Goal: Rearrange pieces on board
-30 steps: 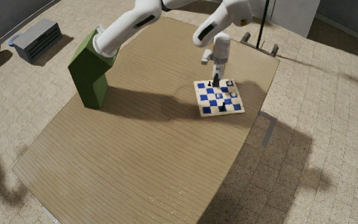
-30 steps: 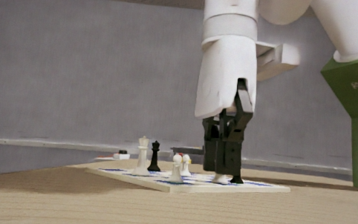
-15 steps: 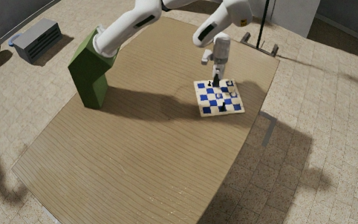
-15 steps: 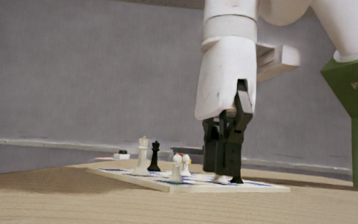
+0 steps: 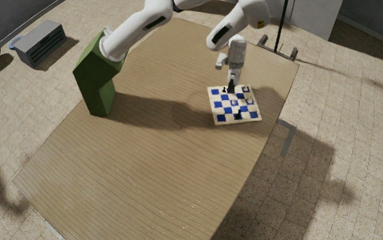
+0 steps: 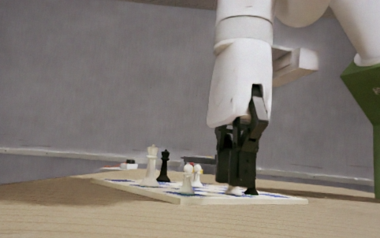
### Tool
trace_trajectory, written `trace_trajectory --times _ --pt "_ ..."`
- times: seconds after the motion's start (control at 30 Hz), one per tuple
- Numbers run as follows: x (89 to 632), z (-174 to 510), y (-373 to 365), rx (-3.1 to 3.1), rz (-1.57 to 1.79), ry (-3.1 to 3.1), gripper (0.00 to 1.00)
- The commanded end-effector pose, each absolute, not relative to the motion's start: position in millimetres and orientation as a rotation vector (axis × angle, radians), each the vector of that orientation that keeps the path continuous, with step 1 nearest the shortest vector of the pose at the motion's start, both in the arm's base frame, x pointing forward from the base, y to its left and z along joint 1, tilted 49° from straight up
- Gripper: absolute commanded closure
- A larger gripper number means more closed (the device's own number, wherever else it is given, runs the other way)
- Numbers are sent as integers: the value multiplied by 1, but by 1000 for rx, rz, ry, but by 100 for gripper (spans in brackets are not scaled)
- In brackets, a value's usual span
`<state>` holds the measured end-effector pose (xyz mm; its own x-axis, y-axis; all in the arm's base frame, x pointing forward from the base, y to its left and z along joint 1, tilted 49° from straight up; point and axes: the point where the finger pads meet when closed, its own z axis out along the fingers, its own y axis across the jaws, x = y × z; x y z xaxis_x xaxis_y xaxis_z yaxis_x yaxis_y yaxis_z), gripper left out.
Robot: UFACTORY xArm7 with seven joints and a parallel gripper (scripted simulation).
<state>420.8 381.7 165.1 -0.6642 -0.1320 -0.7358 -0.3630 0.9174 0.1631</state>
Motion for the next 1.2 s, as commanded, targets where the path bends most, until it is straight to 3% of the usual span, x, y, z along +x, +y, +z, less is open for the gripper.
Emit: trace_trajectory --times 0.0,0.17,0.2,1.17 --pt "421 166 382 -351 383 2289 59" --pt "421 166 382 -351 383 2289 59" --pt "421 166 382 -351 383 2289 100" --pt "421 166 382 -351 383 2289 100"
